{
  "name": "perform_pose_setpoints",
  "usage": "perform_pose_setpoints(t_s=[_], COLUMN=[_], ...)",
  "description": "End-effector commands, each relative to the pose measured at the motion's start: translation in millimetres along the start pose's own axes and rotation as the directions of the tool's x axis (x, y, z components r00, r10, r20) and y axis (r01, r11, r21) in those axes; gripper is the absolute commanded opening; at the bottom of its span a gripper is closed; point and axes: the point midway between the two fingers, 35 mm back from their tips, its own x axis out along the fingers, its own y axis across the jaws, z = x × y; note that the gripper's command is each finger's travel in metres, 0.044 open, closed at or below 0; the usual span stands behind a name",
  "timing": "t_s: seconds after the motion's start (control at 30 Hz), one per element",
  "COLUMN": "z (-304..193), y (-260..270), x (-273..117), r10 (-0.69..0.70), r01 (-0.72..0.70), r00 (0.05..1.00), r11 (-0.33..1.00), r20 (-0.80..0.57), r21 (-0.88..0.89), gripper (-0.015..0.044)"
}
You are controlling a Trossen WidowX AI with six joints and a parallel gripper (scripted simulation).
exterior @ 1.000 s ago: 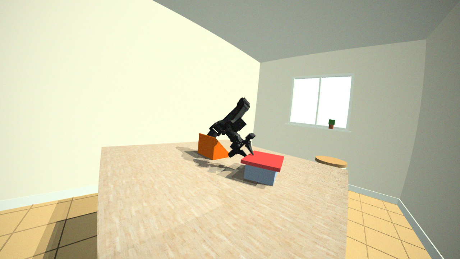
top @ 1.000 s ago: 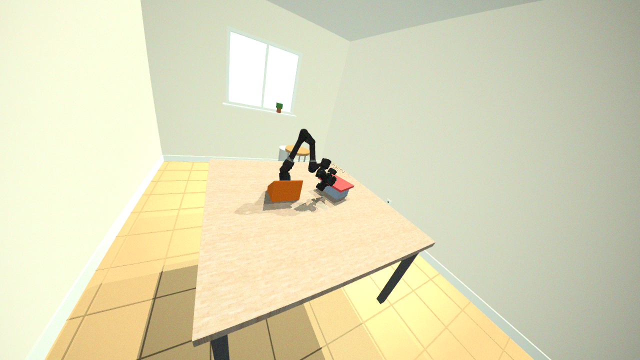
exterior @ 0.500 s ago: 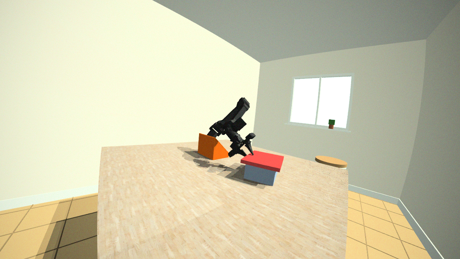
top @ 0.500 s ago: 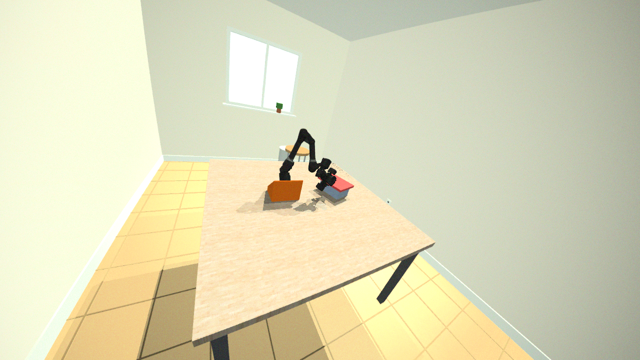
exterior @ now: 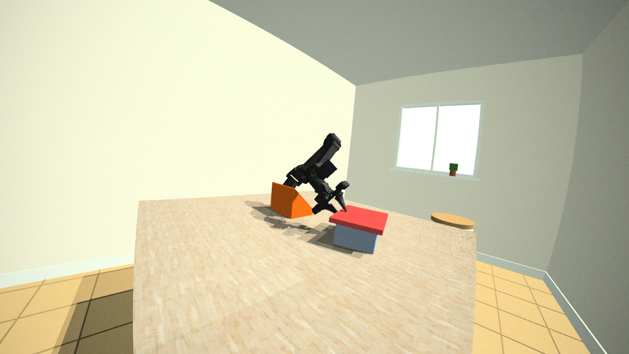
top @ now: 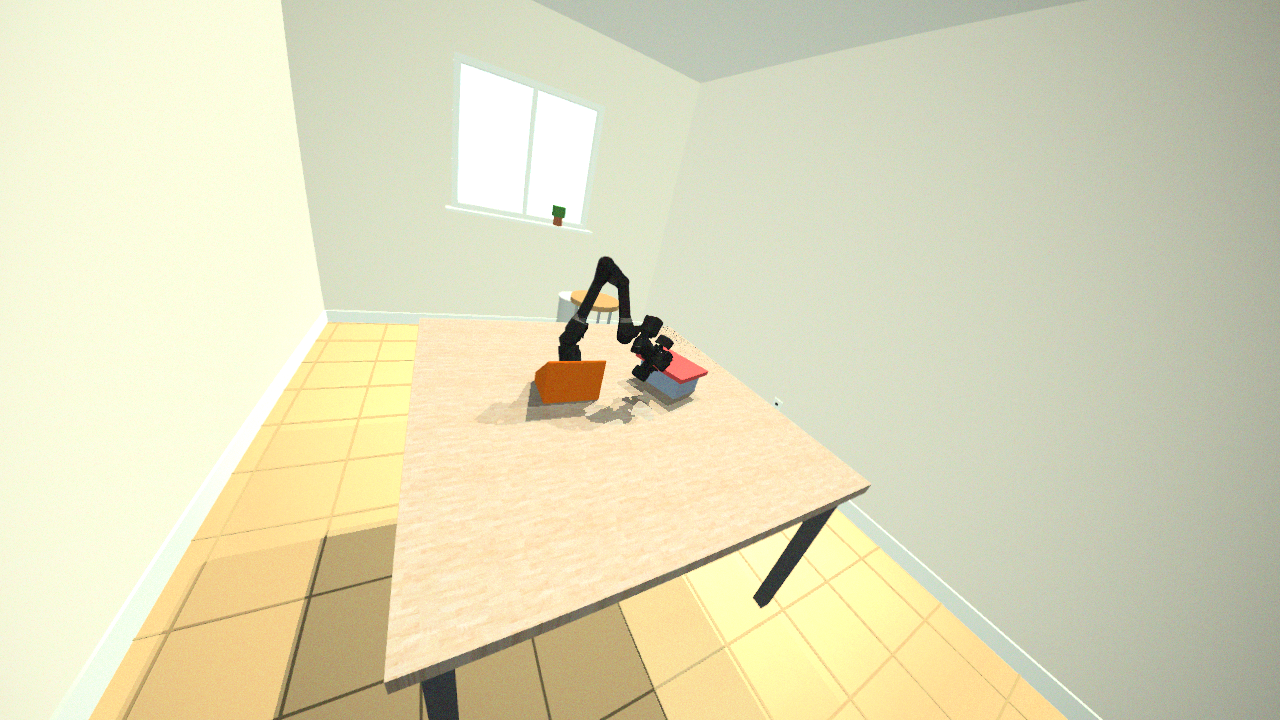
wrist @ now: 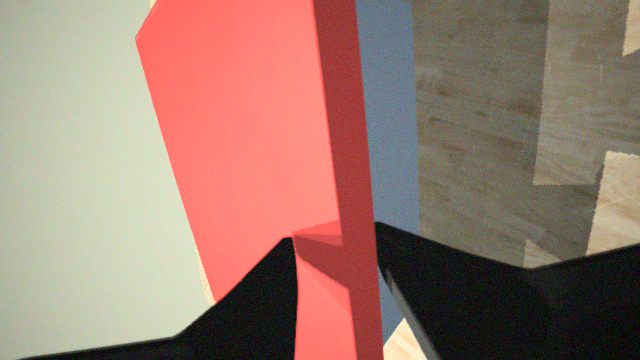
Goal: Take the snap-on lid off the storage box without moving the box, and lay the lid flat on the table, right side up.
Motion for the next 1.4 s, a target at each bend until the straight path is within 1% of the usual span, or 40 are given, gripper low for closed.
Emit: perform_pose_setpoints(t_s=[0.0,1.37], z=[0.4,1.3], y=[2.6,7.7], x=[-2.6,-7.3], r10=[0.006,0.006], r01=[-0.006,-0.006], r00=[1.000,1.000], r11=[1.000,1.000], r20=[-0.003,-0.001], r21=[-0.004,-0.002], gripper=[0.0000,0.0000])
